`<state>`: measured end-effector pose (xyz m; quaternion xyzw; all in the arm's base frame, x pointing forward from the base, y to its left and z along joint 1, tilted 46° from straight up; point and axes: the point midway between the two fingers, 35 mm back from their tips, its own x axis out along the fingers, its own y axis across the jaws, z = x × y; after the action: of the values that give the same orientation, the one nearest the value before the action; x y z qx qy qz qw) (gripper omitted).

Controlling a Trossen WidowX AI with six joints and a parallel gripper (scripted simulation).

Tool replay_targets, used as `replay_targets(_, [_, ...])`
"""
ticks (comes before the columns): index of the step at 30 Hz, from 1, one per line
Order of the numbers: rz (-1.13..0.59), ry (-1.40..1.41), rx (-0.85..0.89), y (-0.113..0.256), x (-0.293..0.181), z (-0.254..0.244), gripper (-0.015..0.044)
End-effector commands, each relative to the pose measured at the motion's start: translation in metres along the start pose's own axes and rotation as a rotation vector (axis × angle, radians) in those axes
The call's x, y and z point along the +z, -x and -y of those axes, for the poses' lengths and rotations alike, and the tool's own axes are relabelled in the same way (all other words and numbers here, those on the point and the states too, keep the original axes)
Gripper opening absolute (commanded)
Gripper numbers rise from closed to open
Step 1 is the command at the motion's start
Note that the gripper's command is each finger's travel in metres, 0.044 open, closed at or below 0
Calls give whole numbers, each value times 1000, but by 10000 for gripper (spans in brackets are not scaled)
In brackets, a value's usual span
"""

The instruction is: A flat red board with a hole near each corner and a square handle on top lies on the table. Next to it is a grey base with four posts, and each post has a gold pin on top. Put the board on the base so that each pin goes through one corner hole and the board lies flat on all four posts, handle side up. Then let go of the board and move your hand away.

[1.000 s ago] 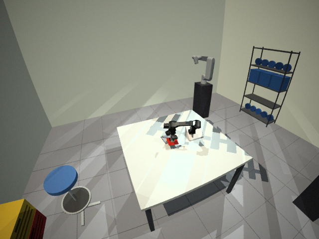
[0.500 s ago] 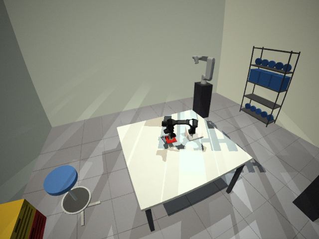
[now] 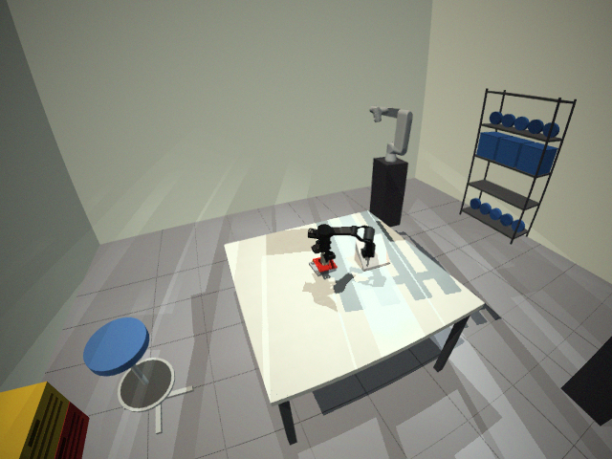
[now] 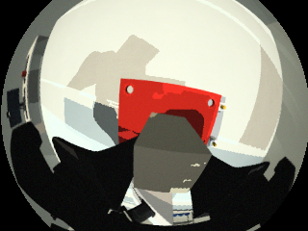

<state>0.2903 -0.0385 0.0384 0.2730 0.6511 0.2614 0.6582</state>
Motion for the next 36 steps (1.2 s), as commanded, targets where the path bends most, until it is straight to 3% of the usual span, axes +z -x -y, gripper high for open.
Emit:
replay_targets(1, [-1, 17, -3, 0, 0, 11, 0])
replay_targets(25, [-3, 117, 12, -5, -10, 73, 0])
replay_targets(36, [-2, 109, 16, -5, -10, 72, 0])
